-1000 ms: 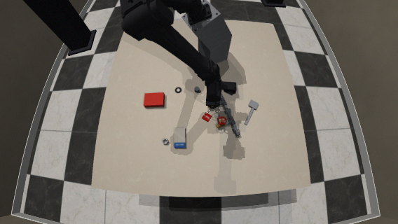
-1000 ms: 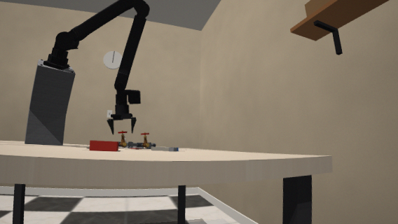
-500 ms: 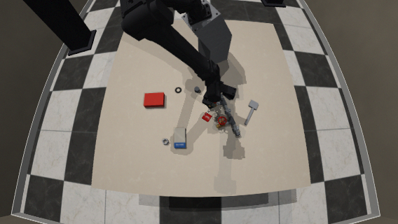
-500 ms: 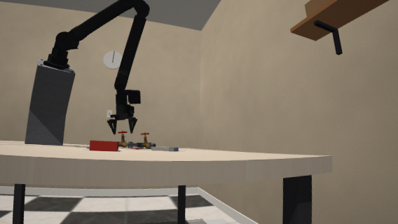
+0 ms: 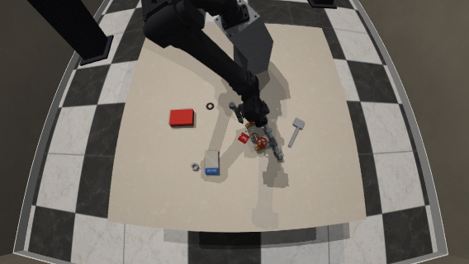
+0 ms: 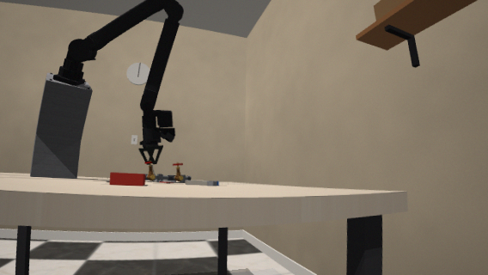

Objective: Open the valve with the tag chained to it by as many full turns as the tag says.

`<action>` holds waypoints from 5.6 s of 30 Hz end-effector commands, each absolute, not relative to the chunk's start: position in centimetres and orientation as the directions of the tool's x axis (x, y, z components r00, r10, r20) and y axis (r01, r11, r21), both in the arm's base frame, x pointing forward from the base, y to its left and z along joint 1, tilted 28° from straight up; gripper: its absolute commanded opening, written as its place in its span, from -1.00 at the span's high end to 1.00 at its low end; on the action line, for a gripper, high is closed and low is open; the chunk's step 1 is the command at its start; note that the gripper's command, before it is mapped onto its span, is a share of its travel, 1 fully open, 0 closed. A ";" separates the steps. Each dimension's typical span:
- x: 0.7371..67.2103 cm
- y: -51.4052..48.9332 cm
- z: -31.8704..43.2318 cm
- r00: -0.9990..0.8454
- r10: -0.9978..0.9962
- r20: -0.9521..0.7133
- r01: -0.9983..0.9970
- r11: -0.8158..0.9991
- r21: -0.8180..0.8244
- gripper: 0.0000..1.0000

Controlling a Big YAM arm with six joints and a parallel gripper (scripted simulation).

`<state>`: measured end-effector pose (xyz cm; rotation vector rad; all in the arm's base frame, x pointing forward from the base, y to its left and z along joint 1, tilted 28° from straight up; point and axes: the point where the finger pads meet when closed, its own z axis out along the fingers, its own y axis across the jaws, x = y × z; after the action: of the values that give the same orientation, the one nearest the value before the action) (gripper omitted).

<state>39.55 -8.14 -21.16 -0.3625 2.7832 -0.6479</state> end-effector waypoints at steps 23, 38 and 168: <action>39.2 -8.1 -21.3 -0.160 0.870 -0.466 0.938 0.281 0.202 -1.00; 39.2 -8.1 -21.3 0.048 0.911 -0.410 0.957 0.076 0.281 -1.00; 39.2 -8.3 -21.2 -0.203 -0.912 0.357 -0.932 0.068 -0.355 -1.00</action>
<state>39.13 -8.33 -21.22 -1.9807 2.3567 -0.8195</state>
